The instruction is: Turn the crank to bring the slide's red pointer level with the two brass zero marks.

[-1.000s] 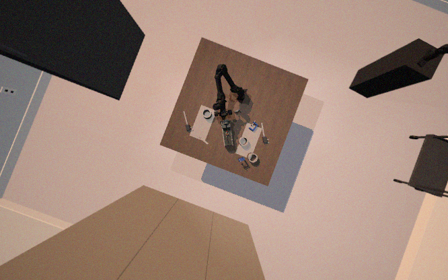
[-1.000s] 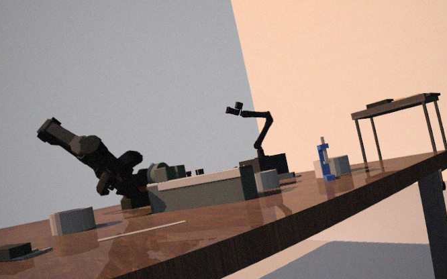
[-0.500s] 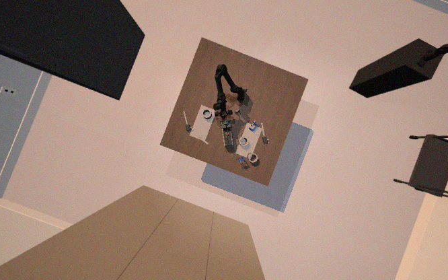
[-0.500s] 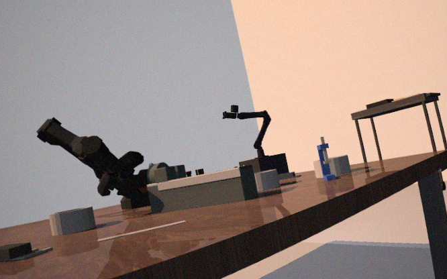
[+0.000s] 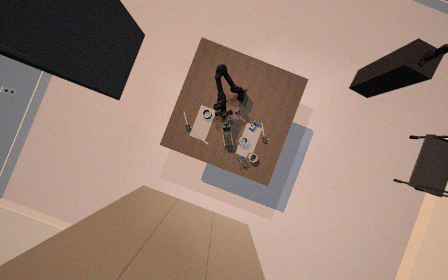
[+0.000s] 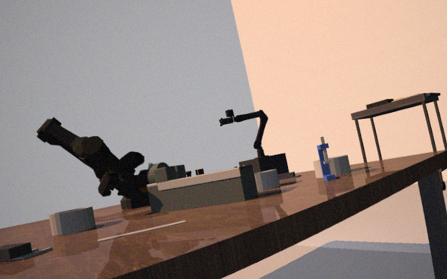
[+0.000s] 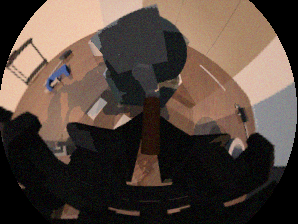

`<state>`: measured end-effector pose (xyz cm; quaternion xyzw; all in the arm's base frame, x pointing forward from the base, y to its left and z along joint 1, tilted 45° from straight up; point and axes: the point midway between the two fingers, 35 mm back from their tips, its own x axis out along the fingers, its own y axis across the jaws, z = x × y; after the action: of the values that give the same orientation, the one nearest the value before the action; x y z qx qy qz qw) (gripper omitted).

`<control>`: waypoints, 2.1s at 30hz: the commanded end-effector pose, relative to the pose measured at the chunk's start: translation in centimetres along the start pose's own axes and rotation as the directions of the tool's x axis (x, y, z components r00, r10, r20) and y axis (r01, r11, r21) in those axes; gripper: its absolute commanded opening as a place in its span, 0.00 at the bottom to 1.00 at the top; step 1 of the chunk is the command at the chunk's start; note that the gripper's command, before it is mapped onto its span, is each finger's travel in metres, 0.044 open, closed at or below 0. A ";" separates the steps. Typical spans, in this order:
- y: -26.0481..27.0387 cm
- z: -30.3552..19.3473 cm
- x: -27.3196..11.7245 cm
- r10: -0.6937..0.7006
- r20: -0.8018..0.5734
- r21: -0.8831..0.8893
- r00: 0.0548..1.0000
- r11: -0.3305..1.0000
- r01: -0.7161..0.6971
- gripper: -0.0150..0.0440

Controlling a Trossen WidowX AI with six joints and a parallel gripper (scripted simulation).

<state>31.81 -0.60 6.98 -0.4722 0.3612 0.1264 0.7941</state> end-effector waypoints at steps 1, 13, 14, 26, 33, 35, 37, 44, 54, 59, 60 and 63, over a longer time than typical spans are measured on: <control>0.8 -0.3 0.3 0.024 -0.008 -0.004 1.000 1.000 -0.024 0.25; 1.0 -0.3 0.3 0.024 -0.008 -0.004 1.000 1.000 -0.024 0.25; 1.0 -0.3 0.3 0.024 -0.008 -0.004 1.000 1.000 -0.024 0.25; 1.1 -0.3 0.3 0.024 -0.008 -0.004 1.000 1.000 -0.024 0.25; 1.2 -0.3 0.3 0.024 -0.008 -0.004 1.000 1.000 -0.024 0.25; 1.2 -0.3 0.3 0.024 -0.008 -0.004 1.000 1.000 -0.024 0.25; 1.3 -0.3 0.3 0.024 -0.008 -0.004 1.000 1.000 -0.025 0.25; 1.3 -0.3 0.3 0.025 -0.008 -0.004 1.000 1.000 -0.025 0.25; 1.4 -0.3 0.3 0.025 -0.008 -0.004 1.000 1.000 -0.025 0.25; 1.5 -0.3 0.3 0.025 -0.008 -0.004 1.000 1.000 -0.025 0.25; 1.5 -0.3 0.3 0.025 -0.008 -0.004 1.000 1.000 -0.025 0.25; 1.6 -0.3 0.3 0.025 -0.008 -0.004 1.000 1.000 -0.025 0.25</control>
<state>31.50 -0.40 6.40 -0.4713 0.3638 0.1240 0.7938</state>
